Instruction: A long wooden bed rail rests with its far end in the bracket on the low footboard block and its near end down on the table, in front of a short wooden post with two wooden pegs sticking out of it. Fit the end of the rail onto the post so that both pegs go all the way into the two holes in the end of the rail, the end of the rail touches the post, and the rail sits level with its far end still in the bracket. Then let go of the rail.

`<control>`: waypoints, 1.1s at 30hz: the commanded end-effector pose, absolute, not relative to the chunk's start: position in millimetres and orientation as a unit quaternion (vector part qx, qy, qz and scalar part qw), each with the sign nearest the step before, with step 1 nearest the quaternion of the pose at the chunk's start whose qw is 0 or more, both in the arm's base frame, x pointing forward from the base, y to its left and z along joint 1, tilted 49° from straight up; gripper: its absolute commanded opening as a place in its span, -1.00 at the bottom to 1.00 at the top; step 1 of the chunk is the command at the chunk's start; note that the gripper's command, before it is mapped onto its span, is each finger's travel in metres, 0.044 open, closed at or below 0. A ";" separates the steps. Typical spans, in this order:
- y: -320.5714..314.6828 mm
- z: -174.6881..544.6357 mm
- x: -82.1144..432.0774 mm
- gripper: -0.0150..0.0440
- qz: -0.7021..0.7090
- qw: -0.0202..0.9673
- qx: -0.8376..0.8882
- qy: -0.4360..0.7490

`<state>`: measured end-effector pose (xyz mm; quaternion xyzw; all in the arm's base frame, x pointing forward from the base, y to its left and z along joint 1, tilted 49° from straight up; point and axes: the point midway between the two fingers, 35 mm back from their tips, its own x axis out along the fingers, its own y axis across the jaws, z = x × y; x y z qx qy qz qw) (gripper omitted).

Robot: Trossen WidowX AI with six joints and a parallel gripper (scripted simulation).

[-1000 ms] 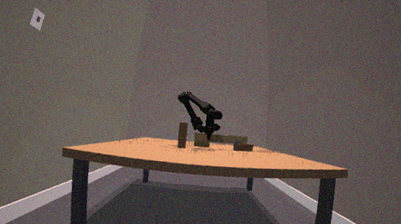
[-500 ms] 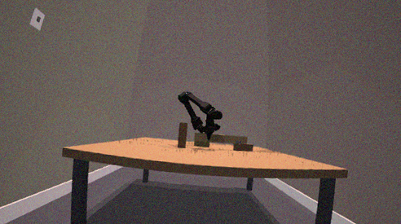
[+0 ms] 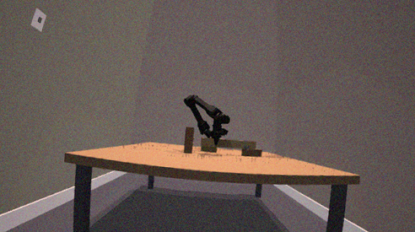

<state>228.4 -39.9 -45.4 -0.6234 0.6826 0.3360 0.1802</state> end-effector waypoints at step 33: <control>-45.4 -35.3 232.0 -0.49 0.337 0.181 -0.625 0.681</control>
